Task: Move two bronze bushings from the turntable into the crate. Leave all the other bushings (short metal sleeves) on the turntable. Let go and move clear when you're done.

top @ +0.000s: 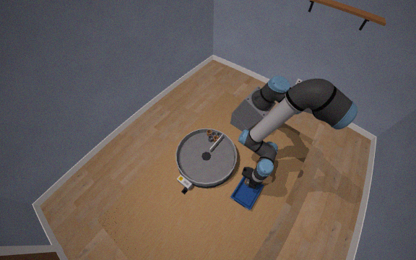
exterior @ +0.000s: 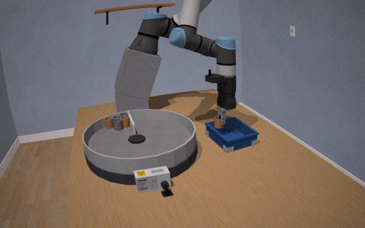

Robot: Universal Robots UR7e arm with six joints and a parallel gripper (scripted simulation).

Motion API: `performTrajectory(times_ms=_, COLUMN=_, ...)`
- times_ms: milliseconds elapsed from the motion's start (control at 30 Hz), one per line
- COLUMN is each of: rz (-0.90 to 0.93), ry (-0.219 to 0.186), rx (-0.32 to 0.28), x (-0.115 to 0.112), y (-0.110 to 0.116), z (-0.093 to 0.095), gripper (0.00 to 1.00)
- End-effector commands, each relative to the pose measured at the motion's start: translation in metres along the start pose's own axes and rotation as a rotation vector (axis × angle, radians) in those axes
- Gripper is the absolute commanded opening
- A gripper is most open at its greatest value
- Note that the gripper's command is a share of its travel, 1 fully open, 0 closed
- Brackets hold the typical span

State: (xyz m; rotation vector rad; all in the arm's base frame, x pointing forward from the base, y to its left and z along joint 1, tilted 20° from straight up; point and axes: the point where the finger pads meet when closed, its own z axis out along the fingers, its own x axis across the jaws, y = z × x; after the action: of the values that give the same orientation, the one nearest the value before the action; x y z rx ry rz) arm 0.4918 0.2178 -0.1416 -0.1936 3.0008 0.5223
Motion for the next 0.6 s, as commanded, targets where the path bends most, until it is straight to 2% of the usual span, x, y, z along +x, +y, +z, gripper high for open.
performTrajectory(times_ms=0, rz=0.000, ry=-0.001, rx=0.000, x=-0.0006, y=0.0000, z=0.0055, gripper=0.00)
performTrajectory(times_ms=433, rz=0.000, ry=-0.001, rx=0.000, x=-0.0006, y=0.0000, z=0.0073, gripper=0.00)
performTrajectory(times_ms=567, rz=0.000, ry=-0.001, rx=0.000, x=-0.0006, y=0.0000, z=0.0141, gripper=0.00)
